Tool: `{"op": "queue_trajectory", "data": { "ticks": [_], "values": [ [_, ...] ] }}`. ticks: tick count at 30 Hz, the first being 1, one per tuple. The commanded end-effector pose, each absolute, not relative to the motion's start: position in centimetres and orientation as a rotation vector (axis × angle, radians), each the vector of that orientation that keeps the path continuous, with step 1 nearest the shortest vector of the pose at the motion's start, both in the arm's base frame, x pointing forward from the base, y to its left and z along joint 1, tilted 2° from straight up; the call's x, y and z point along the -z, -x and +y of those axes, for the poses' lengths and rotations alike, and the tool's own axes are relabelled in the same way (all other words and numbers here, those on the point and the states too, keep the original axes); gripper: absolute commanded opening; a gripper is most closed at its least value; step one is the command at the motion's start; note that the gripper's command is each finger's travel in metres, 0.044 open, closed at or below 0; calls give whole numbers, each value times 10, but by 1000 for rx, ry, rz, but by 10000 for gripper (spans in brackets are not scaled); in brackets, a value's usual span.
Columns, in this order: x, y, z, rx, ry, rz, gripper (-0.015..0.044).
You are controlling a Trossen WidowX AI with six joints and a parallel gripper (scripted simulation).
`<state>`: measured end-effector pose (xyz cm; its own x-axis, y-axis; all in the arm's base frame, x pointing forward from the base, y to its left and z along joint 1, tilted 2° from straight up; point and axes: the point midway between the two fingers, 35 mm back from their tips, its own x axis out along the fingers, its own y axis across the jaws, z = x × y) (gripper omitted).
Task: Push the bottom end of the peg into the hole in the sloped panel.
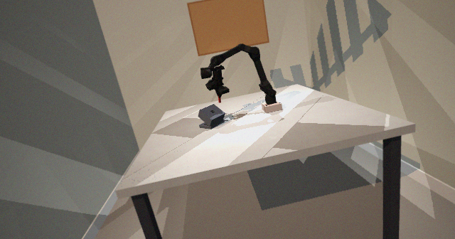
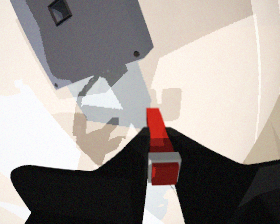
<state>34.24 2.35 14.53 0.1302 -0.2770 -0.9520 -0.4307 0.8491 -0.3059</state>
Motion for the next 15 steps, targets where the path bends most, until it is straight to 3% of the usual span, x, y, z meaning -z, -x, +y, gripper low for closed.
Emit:
{"op": "queue_trajectory", "data": {
  "ticks": [1, 15],
  "values": [
    [-149, -345, 29, -120, 617, 1447, 0],
    [-155, -347, 49, -133, 679, 1414, 0]
  ]
}}
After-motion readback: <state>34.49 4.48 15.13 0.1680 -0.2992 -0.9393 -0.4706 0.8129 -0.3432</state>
